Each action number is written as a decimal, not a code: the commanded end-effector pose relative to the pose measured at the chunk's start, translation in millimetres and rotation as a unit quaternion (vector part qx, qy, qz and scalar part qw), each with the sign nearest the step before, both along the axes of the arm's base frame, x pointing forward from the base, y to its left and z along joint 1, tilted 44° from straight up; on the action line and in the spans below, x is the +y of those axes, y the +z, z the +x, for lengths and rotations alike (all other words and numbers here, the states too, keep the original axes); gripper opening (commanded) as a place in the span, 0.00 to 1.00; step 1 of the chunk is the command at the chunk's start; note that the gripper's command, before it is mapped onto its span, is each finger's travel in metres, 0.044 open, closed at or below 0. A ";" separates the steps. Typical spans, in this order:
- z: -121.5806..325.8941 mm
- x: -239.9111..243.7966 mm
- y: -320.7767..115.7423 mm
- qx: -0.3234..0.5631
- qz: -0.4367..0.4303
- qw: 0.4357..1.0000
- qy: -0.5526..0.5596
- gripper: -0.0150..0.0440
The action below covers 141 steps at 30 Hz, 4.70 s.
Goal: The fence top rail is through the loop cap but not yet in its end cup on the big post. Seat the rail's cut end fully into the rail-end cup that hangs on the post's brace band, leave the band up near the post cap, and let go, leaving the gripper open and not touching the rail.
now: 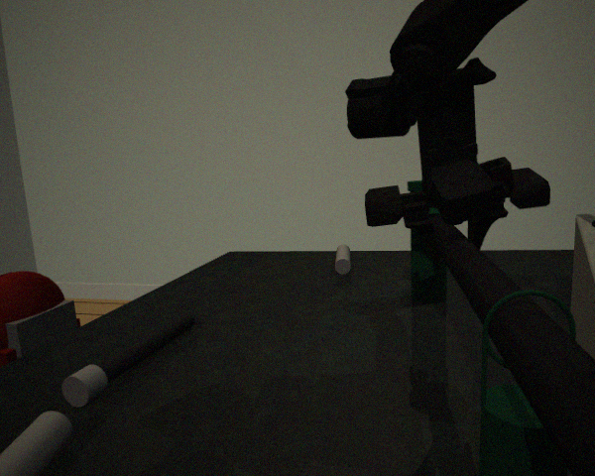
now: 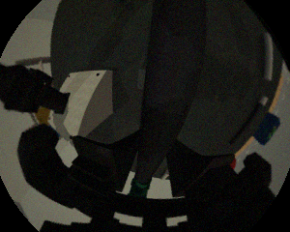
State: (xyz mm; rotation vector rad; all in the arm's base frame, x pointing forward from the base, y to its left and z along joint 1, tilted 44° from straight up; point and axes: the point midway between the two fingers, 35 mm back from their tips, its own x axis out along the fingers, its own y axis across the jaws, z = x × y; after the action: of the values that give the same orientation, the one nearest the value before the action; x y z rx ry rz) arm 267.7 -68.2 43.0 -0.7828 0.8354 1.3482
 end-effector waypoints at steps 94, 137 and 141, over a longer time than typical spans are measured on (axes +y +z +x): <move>0.7 -8.5 -4.6 0.001 0.005 1.000 0.005 0.25; 0.2 -8.7 -6.5 0.003 0.012 1.000 0.009 0.25; 0.2 -10.2 -7.3 0.003 0.012 1.000 0.009 0.25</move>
State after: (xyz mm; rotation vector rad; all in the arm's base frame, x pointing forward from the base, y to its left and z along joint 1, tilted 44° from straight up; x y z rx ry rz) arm 267.8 -76.1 36.0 -0.7668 0.8169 1.3777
